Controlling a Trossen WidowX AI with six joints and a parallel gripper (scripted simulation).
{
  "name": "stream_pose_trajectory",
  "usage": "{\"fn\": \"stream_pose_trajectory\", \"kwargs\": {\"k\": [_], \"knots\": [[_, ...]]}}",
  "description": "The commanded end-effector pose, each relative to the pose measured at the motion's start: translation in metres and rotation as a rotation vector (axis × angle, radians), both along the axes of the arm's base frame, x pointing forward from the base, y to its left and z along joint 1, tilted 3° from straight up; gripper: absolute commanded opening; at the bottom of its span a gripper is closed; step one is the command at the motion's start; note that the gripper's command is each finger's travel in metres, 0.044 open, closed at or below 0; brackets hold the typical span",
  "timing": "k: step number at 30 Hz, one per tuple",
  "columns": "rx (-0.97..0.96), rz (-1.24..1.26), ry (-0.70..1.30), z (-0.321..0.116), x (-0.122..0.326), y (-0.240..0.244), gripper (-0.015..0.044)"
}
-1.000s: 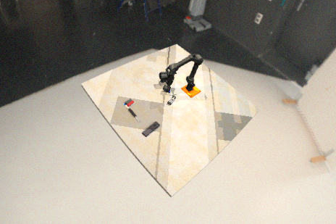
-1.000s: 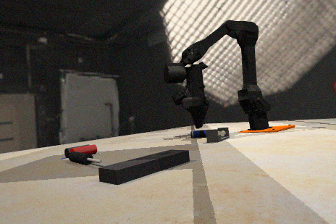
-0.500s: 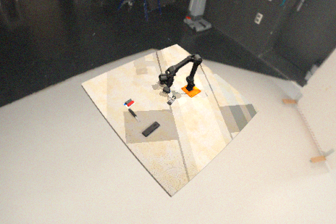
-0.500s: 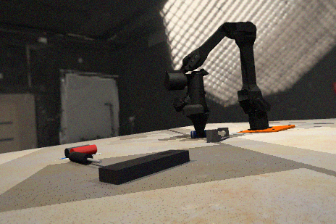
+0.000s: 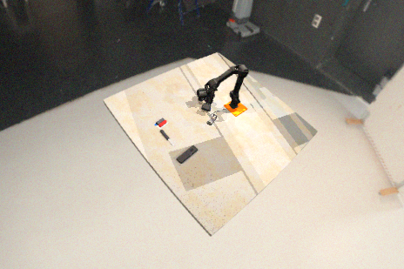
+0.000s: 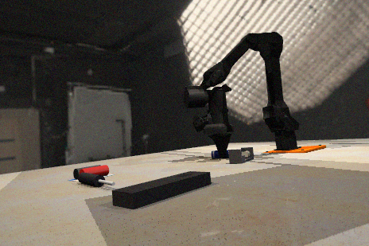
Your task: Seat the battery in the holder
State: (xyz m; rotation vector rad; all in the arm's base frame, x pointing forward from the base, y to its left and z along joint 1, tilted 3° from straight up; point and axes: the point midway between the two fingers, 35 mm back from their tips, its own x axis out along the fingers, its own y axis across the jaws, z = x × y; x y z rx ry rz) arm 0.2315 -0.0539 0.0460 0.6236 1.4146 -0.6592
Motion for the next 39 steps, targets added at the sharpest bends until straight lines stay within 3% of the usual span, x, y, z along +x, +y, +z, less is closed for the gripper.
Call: {"fn": "stream_pose_trajectory", "kwargs": {"k": [1, 8, 14, 33, 39], "knots": [[-0.001, 0.002, 0.0, 0.001, 0.0, 0.0, 0.0082], [-0.001, 0.002, 0.0, 0.048, -0.002, 0.002, 0.0082], [-0.002, 0.044, 0.001, 0.05, 0.0, 0.006, 0.0082], [-0.038, 1.247, 0.046, 0.072, 0.025, 0.117, 0.0082], [-0.041, 1.337, 0.05, 0.073, 0.025, 0.126, 0.0082]]}}
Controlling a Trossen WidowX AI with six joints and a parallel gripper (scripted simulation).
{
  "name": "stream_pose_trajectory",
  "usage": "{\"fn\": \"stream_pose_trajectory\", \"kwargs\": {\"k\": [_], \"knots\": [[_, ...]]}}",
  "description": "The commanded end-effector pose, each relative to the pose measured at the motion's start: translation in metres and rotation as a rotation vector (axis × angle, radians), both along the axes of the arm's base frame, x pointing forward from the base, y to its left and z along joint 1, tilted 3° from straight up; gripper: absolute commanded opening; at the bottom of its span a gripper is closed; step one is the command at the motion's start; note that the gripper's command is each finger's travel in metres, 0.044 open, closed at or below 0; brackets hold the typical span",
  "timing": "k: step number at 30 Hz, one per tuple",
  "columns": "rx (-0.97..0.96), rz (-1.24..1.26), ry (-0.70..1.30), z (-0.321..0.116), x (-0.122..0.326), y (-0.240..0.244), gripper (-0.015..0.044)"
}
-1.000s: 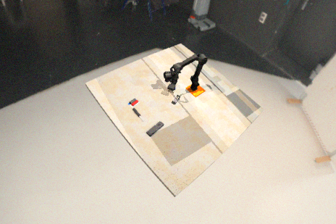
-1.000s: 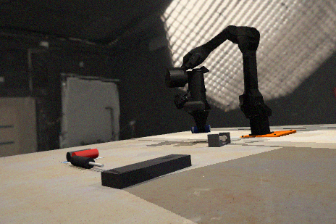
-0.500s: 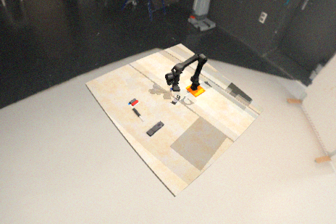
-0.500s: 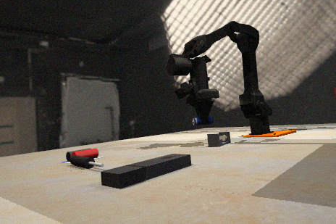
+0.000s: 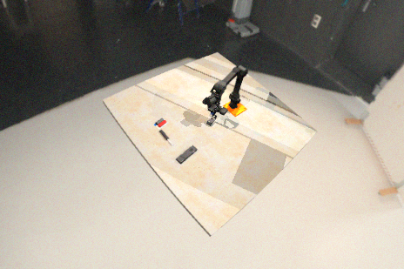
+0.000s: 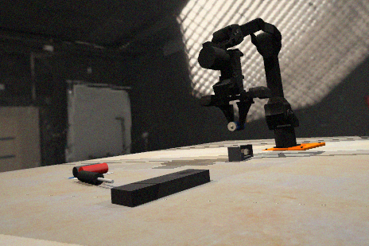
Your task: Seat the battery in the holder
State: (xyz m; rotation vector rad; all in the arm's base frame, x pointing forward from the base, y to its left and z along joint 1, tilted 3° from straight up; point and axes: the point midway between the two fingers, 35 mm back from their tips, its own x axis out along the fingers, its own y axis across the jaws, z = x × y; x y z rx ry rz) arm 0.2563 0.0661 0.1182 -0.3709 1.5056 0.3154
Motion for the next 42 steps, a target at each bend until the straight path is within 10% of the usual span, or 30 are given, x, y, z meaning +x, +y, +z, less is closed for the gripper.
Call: {"fn": "stream_pose_trajectory", "kwargs": {"k": [1, 42], "knots": [[-0.003, 0.071, 0.006, 0.001, 0.0, 0.006, 0.0082], [0.137, 0.07, -0.274, -0.044, 0.007, 0.006, 0.0082]]}}
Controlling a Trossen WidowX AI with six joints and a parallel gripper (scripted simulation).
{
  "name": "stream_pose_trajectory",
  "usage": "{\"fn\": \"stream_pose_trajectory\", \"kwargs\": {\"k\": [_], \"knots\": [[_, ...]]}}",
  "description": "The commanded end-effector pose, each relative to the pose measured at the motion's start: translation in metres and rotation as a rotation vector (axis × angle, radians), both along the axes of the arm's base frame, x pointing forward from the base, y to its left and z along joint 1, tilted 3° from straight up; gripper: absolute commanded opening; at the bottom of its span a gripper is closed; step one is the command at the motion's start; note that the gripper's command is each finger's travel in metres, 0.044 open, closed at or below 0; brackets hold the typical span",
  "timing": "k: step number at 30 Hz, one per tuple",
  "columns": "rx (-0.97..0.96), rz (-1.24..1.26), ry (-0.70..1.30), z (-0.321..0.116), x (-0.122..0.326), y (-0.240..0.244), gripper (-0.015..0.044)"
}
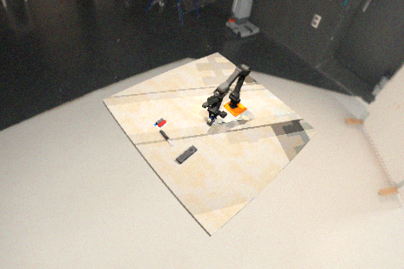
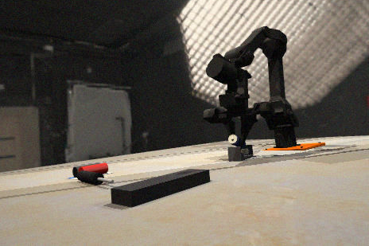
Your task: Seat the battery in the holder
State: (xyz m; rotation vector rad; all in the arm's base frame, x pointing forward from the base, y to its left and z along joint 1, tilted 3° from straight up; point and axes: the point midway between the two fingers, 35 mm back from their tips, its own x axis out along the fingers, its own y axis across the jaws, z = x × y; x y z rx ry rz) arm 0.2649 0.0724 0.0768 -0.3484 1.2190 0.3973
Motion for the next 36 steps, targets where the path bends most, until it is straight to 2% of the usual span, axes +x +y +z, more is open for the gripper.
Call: {"fn": "stream_pose_trajectory", "kwargs": {"k": [1, 36], "knots": [[0.016, 0.004, -0.024, -0.003, -0.001, -0.001, 0.0082], [0.107, 0.016, -0.198, -0.017, -0.008, -0.005, 0.0082]]}}
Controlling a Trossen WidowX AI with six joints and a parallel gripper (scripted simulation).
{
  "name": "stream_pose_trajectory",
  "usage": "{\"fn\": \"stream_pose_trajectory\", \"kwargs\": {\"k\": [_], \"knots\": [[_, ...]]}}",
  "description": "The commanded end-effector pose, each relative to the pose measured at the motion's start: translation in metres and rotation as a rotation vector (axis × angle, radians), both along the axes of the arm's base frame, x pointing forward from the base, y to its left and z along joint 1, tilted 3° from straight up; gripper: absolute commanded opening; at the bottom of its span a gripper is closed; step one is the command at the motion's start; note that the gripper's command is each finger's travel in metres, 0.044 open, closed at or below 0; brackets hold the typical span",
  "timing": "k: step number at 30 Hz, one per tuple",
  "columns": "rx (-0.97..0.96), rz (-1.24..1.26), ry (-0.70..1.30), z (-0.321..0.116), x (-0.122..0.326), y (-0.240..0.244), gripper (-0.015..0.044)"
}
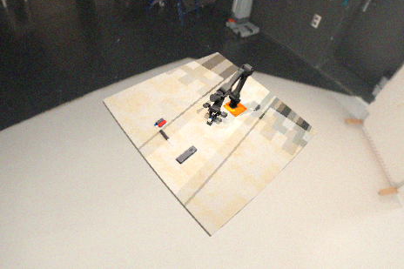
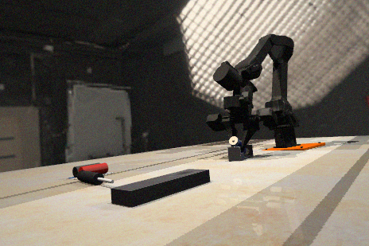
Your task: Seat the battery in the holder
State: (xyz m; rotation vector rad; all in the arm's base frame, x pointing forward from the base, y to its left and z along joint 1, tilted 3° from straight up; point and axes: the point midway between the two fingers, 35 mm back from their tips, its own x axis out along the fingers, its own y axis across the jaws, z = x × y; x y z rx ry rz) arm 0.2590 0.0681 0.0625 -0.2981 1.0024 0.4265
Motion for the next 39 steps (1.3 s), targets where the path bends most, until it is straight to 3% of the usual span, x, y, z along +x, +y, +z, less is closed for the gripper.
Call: {"fn": "stream_pose_trajectory", "kwargs": {"k": [1, 39], "knots": [[0.002, 0.003, -0.003, -0.003, -0.003, -0.001, 0.0082], [-0.022, -0.005, 0.038, -0.006, -0.021, -0.011, 0.0082]]}}
